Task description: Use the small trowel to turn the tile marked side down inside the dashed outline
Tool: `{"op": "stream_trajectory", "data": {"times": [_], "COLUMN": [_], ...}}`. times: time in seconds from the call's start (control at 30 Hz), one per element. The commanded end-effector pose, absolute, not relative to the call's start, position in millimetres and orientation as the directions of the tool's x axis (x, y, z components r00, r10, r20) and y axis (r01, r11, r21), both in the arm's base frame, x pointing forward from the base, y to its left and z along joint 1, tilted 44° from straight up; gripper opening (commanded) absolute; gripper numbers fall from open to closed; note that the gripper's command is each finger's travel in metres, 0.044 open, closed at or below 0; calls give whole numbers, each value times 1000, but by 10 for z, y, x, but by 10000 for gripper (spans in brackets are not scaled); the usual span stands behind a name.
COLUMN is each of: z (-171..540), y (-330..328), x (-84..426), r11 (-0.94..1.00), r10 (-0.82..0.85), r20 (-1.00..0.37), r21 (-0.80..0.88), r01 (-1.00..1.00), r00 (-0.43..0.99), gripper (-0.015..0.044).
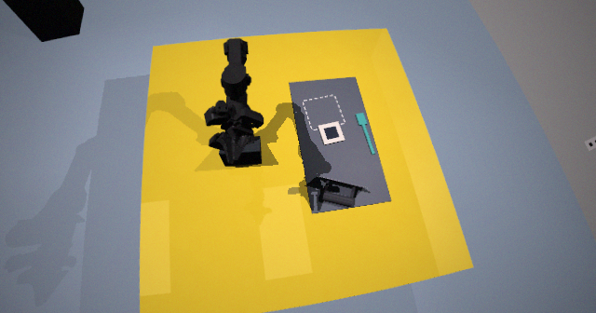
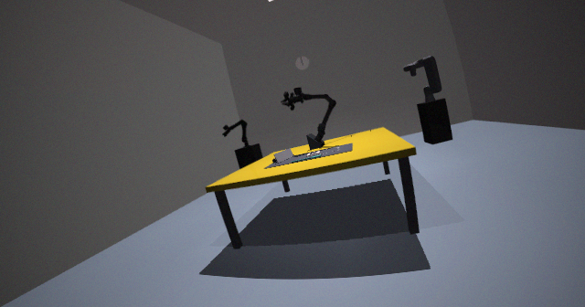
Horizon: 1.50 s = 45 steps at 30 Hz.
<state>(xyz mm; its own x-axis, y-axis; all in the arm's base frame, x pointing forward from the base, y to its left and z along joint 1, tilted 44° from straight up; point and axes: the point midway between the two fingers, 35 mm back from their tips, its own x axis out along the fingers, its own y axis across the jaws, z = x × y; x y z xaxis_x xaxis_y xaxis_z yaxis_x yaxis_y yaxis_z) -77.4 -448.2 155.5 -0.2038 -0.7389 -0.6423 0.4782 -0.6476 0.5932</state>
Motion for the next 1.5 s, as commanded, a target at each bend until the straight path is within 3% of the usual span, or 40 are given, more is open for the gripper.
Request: {"op": "stream_trajectory", "data": {"times": [0.0,0.77,1.47], "z": [1413,426,-407], "y": [-4547,-4525,-4048], "x": [-613,420,1349], "r11": [-636,-306,234], "r10": [-711,-422,11], "r20": [-687,-904,-979], "r21": [535,215,202], "r01": [556,928,951], "r00": [-152,70,205], "gripper": [100,100,100]}}
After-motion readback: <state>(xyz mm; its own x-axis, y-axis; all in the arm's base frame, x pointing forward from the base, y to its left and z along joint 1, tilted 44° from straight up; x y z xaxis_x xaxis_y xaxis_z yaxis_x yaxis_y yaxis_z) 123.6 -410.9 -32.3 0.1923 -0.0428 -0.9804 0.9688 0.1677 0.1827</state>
